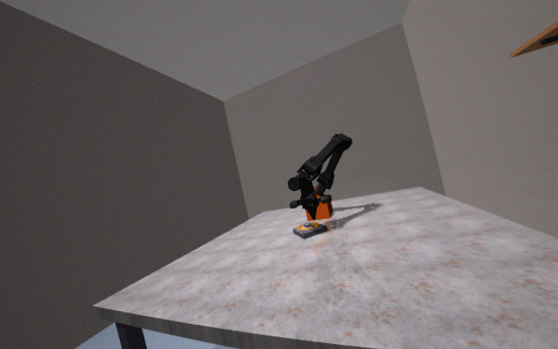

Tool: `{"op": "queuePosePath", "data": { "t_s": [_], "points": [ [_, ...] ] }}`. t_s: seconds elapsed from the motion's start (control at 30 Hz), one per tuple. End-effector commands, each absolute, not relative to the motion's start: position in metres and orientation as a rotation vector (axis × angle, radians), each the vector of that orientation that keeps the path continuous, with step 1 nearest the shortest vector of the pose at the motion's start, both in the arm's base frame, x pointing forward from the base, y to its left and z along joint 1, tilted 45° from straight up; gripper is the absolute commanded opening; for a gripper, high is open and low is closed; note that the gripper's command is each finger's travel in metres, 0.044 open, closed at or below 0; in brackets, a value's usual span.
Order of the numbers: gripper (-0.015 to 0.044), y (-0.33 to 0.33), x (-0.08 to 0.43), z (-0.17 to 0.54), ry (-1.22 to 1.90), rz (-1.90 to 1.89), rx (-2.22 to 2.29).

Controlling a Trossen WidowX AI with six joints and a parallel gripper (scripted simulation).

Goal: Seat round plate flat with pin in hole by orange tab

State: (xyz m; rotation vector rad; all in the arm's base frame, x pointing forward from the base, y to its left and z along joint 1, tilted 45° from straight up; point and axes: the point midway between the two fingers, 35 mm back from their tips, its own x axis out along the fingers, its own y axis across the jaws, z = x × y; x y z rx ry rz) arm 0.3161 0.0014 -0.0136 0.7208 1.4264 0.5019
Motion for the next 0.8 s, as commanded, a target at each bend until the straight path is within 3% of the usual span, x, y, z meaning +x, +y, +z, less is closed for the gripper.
{"op": "queuePosePath", "data": {
  "t_s": [0.0,0.77],
  "points": [
    [0.0,-0.0165,0.3141,0.0044,1.415,0.5,0.71],
    [0.0,-0.0137,0.314,0.0001,1.414,0.496,0.72]
  ]
}}
